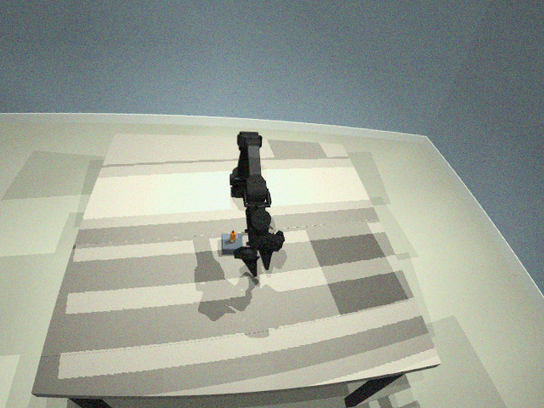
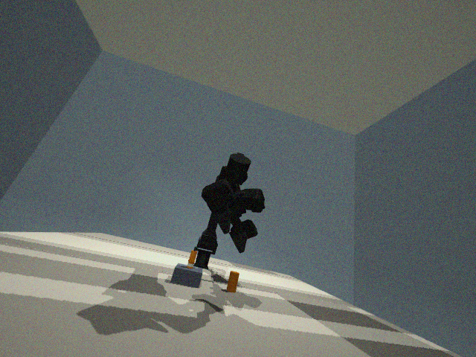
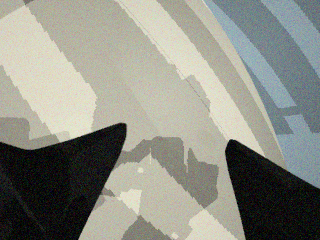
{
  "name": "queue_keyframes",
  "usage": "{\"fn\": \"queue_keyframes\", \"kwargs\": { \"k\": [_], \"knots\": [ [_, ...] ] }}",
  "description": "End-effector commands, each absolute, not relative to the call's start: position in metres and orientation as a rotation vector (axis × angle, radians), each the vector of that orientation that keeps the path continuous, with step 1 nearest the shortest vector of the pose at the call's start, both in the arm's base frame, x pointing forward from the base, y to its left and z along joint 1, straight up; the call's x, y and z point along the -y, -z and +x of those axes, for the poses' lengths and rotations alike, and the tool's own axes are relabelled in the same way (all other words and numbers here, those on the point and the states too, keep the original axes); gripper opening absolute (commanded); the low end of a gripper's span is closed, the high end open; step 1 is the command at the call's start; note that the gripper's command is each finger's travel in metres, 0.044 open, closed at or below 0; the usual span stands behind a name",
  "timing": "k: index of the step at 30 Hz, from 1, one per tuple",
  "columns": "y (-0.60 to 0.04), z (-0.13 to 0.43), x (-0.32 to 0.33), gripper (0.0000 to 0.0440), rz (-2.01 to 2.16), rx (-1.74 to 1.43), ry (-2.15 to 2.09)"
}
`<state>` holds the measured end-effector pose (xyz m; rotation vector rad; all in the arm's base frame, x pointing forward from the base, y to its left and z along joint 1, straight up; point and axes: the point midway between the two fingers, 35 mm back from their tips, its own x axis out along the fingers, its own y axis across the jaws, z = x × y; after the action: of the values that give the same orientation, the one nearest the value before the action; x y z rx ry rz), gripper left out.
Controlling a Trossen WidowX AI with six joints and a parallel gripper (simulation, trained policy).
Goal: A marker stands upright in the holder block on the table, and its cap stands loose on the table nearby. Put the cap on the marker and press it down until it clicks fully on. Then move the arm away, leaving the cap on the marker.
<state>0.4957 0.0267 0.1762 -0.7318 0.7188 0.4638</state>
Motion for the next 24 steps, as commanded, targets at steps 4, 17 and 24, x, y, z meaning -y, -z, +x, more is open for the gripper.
{"fn": "queue_keyframes", "kwargs": {
  "k": [4,17,24],
  "knots": [
    [-0.183,0.483,-0.032,0.0336,-0.72,-0.76,-0.482],
    [-0.175,0.456,-0.04,0.0336,-0.695,-0.884,-0.536],
    [-0.17,0.441,-0.044,0.0337,-0.685,-0.951,-0.562]
  ]
}}
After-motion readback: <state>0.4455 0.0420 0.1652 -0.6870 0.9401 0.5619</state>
